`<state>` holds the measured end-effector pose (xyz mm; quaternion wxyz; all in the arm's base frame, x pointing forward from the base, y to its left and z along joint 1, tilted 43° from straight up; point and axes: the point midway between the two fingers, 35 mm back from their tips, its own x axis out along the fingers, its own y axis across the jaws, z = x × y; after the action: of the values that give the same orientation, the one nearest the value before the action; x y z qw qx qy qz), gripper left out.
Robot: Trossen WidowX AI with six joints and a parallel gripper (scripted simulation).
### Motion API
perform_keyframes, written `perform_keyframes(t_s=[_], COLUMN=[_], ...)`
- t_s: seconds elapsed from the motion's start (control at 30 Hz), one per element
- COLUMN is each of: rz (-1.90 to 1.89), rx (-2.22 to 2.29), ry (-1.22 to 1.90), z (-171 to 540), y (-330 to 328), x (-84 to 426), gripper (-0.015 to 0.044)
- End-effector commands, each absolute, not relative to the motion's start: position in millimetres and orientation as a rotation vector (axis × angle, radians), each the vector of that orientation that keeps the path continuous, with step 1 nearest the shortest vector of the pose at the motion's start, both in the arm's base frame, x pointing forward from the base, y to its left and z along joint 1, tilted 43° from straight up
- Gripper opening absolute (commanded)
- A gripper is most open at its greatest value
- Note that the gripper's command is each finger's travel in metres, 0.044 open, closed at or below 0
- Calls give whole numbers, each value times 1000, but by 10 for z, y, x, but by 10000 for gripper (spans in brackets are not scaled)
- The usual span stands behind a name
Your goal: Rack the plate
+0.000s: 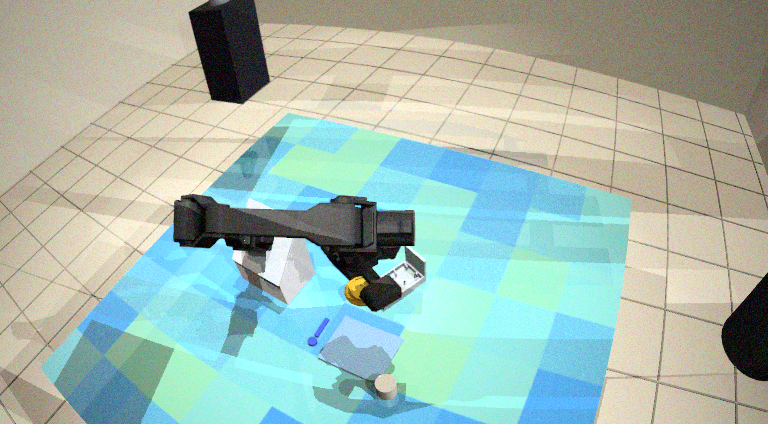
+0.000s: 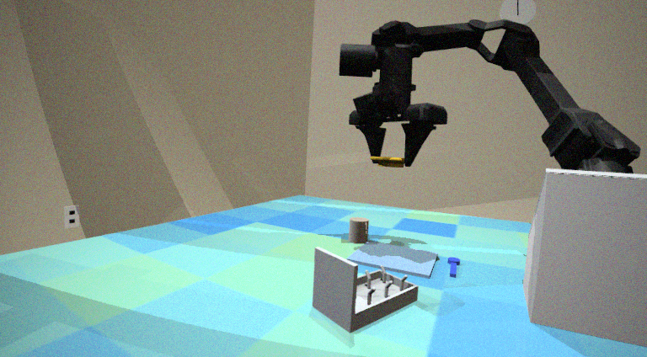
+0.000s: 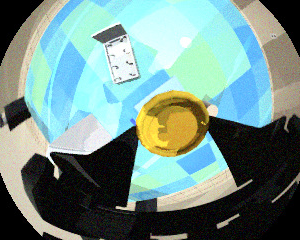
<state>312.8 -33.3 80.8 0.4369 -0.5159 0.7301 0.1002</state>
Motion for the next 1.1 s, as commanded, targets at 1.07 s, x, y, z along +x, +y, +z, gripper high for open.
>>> perform_keyframes(t_s=[1.07], rz=[1543], rx=[-2038], ry=[1630], z=[419], y=[116], x=[2738], gripper=[0])
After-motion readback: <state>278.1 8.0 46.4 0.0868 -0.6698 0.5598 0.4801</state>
